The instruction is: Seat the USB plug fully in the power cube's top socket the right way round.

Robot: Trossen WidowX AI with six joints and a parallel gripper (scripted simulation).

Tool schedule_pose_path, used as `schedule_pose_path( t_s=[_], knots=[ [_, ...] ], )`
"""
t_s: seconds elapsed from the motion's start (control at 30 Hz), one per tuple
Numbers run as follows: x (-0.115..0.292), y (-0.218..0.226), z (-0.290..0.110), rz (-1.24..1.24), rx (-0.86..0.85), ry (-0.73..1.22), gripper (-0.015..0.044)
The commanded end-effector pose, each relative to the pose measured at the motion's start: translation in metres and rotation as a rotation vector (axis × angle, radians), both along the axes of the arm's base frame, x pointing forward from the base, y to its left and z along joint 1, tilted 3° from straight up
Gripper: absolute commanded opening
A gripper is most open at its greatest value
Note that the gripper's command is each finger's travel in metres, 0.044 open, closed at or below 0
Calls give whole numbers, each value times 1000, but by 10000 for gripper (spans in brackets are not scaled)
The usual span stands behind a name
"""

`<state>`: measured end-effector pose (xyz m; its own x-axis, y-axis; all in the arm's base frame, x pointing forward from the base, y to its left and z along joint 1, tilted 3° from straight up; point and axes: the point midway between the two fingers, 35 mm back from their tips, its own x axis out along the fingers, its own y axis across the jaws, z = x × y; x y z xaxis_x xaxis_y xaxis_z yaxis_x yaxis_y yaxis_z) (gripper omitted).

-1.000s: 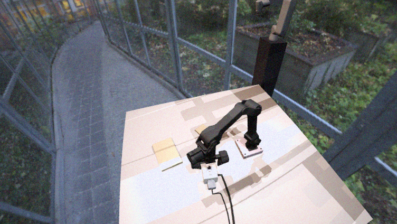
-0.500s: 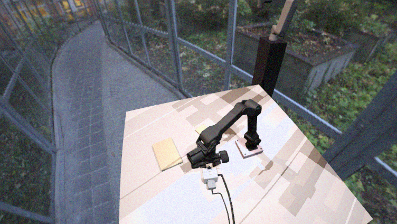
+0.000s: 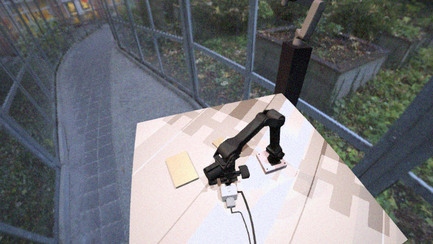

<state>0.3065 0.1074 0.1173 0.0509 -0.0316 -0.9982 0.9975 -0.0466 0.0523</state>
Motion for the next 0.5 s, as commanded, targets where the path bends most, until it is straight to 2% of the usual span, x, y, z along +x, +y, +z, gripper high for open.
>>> schedule_pose_path(
  t_s=[0.0,0.47],
  knots=[
    [0,0,0,0,0,0,0],
    [0,0,5,0,0,0,0]
  ],
)
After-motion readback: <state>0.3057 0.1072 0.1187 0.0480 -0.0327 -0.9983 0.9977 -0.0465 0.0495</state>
